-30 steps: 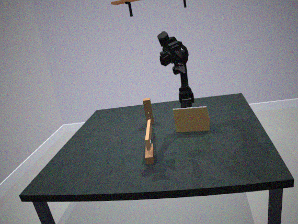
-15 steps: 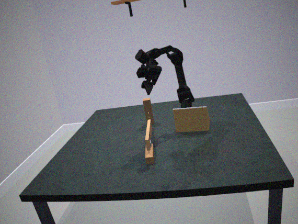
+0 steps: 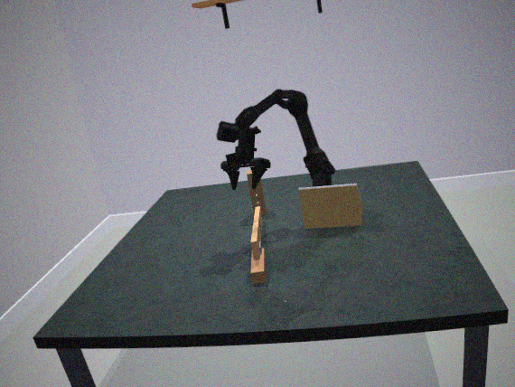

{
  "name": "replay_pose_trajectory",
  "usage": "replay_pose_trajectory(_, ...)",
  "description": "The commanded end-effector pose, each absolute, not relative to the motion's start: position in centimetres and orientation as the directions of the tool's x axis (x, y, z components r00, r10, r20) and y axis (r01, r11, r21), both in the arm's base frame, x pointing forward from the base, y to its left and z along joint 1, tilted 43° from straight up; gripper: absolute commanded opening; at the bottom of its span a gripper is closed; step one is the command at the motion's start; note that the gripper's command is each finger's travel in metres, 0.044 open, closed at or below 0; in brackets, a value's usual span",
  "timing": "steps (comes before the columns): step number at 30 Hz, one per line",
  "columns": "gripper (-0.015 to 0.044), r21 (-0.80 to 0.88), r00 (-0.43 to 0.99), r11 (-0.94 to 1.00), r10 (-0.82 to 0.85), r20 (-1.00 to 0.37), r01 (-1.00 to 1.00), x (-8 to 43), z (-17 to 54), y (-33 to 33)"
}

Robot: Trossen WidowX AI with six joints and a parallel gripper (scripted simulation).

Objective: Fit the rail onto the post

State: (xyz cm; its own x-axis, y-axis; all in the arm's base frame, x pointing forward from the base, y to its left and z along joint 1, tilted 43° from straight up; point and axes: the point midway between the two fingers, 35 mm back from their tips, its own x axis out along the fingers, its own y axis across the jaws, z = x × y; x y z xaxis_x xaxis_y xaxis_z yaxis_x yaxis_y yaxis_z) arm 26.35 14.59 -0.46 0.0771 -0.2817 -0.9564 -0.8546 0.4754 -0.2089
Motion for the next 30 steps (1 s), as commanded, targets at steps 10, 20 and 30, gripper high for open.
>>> replay_pose_trajectory(10,0.0440,0.144,-0.068,-0.056,-0.677,-0.733,-0.988,26.0,-0.4,-2.4)
replay_pose_trajectory(20,0.0440,0.148,-0.069,-0.059,-0.679,-0.731,-0.987,25.8,-0.5,-2.4)
replay_pose_trajectory(30,0.0440,0.148,-0.069,-0.059,-0.678,-0.732,-0.987,25.9,-1.4,-3.1)
